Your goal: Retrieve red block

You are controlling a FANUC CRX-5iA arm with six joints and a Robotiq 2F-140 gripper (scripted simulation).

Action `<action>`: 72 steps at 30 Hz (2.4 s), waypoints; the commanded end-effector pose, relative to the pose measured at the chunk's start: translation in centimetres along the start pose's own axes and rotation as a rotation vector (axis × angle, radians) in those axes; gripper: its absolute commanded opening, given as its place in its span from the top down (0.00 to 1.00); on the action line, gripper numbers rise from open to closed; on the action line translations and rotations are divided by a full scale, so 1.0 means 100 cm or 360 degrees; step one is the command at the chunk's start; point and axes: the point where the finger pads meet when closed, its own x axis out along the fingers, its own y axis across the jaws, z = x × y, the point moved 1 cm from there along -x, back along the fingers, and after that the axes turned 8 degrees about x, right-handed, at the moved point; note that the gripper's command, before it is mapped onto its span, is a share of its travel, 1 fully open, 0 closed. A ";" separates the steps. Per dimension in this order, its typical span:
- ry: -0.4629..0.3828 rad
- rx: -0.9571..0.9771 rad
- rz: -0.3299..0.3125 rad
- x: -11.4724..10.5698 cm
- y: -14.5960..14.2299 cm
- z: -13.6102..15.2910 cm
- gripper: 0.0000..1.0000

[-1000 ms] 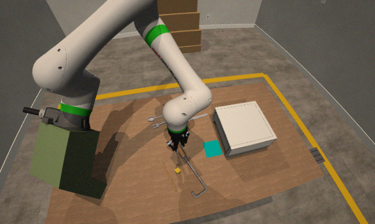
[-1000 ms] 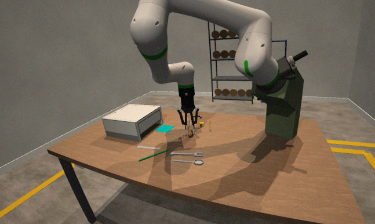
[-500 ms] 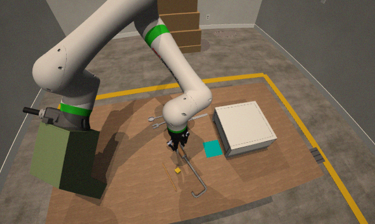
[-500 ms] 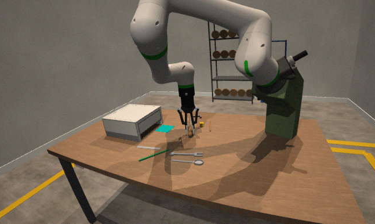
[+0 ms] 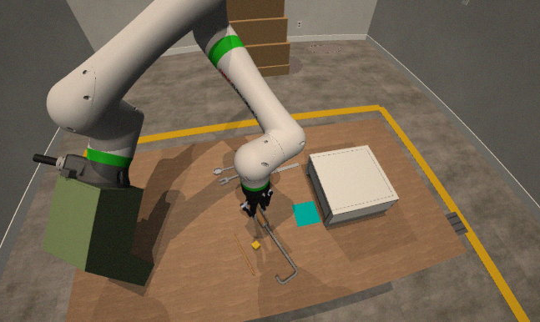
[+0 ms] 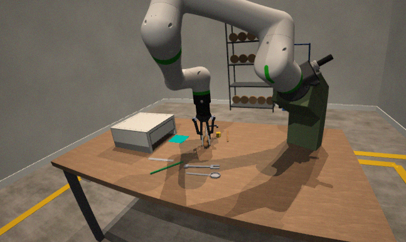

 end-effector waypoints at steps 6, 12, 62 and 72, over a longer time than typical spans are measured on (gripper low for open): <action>0.0001 0.0000 0.0000 -0.003 0.000 0.000 1.00; 0.0001 -0.0001 0.0000 -0.003 0.000 0.000 1.00; 0.0001 -0.1125 0.0000 -0.003 0.003 0.082 1.00; 0.0001 -0.1509 0.0000 -0.003 0.003 0.110 1.00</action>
